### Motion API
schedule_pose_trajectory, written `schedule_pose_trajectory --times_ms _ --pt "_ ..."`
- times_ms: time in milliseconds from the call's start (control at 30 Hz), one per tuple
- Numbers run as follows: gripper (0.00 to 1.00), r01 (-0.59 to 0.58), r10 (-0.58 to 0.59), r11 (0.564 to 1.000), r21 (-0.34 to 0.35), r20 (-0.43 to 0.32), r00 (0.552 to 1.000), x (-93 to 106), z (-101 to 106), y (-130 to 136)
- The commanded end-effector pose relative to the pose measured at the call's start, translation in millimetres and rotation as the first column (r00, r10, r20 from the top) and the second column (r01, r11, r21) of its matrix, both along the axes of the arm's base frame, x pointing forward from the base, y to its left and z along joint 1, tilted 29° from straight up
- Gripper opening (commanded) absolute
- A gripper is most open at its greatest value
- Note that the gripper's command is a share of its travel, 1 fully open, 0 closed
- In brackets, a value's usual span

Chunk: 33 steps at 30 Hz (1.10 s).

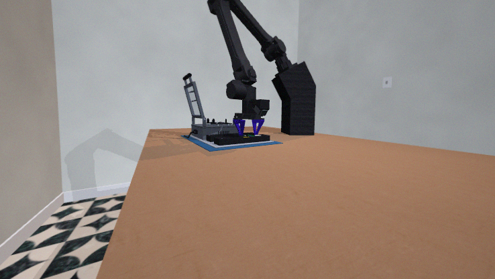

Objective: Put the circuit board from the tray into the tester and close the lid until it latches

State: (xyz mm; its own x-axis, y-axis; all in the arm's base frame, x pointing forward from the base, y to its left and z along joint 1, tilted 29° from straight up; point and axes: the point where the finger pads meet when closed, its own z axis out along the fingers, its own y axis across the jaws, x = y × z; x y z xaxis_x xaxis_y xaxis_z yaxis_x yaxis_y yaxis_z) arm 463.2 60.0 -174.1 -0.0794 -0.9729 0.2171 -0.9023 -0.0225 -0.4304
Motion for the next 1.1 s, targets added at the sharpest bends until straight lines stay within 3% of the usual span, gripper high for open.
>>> schedule_pose_trajectory --times_ms 0,1067 --pt "0.72 0.011 -0.011 1.0 0.009 0.022 1.0 4.0 13 -5" --pt "0.72 -0.005 0.005 1.0 0.008 0.012 1.0 -10.8 31 11"
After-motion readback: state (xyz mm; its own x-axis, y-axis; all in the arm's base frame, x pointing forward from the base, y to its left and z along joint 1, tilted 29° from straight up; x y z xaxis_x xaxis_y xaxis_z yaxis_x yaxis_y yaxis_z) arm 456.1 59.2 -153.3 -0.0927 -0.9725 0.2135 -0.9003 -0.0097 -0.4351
